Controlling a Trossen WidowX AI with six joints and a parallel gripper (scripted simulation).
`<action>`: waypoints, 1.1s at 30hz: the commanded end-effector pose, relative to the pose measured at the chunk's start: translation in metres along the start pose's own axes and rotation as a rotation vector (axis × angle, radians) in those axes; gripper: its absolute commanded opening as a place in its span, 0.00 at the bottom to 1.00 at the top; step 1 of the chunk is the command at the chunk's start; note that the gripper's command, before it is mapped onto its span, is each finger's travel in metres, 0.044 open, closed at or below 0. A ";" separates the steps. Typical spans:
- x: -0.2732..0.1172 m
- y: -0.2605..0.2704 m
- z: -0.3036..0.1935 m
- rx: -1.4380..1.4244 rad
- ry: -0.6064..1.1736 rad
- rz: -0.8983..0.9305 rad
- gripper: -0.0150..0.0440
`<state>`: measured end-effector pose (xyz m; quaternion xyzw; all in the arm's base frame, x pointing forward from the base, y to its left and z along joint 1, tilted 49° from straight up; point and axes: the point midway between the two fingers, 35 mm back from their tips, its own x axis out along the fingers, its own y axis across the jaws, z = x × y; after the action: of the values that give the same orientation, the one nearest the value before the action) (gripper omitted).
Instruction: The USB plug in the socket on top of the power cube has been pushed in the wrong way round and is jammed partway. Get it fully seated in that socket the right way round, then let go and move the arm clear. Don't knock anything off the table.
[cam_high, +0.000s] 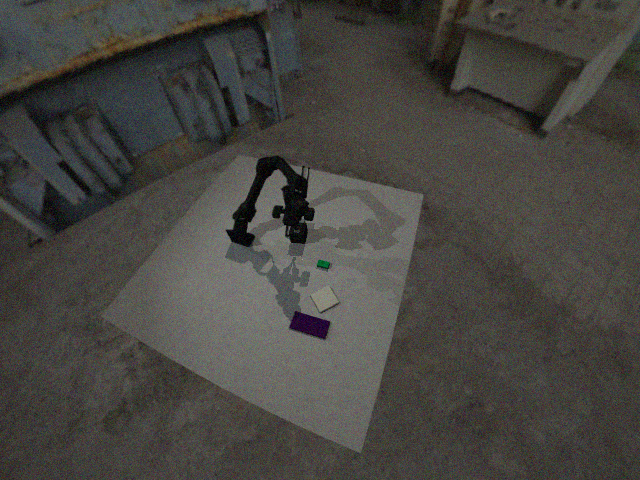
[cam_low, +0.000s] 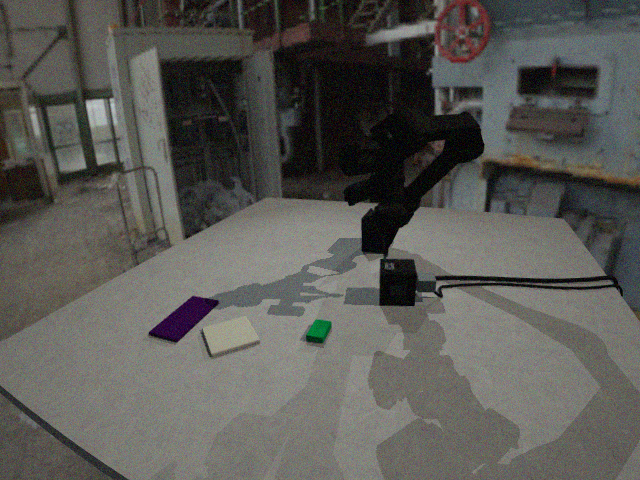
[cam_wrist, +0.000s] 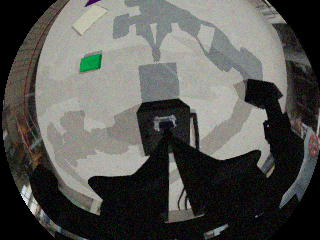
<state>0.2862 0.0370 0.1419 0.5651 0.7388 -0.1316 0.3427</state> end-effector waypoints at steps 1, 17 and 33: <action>0.000 0.000 -0.002 0.001 0.001 0.005 0.25; 0.002 0.000 -0.004 0.002 0.001 0.005 0.25; 0.004 0.000 -0.006 0.002 0.001 0.005 0.25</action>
<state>0.2838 0.0424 0.1425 0.5654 0.7387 -0.1322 0.3423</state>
